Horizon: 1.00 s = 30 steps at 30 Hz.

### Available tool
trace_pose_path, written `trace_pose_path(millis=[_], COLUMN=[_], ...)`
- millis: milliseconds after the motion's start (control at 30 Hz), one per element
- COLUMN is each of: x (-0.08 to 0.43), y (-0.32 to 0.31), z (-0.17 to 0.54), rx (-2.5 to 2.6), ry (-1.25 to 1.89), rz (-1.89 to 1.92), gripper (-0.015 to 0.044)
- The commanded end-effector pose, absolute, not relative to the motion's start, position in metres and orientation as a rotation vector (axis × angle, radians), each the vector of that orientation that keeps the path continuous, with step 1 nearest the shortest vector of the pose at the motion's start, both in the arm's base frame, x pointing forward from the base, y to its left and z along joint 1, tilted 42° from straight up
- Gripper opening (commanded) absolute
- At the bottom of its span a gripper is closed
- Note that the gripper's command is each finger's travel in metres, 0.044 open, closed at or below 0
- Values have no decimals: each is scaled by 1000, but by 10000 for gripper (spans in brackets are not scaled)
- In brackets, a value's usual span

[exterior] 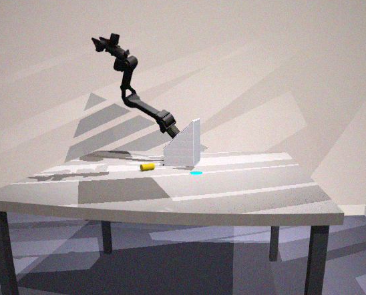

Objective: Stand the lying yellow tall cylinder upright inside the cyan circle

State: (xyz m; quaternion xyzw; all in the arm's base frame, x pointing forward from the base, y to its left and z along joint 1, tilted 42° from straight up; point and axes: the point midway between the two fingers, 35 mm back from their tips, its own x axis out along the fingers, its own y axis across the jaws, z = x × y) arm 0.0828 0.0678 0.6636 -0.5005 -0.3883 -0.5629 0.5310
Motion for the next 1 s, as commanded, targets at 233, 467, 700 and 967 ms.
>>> trace_pose_path(millis=[233, 467, 700, 967], x=[141, 208, 272, 333], y=[115, 153, 174, 175], z=[649, 612, 558, 478], rx=[-1252, -1259, -1206, -1081], ry=[-1011, -957, -781, -478], rz=[-983, -608, -293, -48], gripper=[309, 309, 309, 309])
